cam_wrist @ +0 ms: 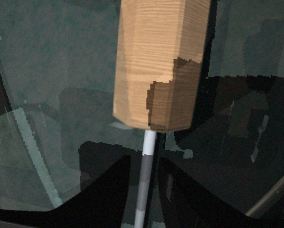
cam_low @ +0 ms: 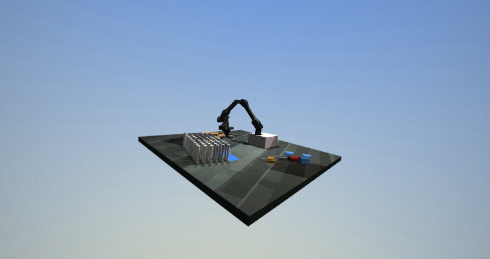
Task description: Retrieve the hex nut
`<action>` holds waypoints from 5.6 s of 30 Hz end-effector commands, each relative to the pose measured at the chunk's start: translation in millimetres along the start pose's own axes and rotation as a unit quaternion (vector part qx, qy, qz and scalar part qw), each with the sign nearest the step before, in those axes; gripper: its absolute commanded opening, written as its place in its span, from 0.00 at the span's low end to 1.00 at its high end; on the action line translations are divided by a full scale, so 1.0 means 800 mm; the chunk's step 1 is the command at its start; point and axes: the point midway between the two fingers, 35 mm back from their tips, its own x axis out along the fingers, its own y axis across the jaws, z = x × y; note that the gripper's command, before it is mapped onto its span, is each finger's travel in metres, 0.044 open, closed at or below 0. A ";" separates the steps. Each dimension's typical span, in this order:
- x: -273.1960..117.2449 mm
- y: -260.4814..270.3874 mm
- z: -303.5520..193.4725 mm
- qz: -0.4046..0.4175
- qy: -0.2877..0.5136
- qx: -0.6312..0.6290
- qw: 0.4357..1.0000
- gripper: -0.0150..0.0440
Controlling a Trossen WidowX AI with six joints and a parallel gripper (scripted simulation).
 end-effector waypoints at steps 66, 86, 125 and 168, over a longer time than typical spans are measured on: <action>-0.082 0.030 0.106 -0.177 0.133 0.025 0.975 0.82; -0.071 0.027 0.107 -0.177 0.133 0.025 0.975 0.73; 0.004 0.012 0.106 -0.176 0.133 0.025 0.975 0.73; -0.205 0.058 0.106 -0.176 0.131 0.026 0.975 0.25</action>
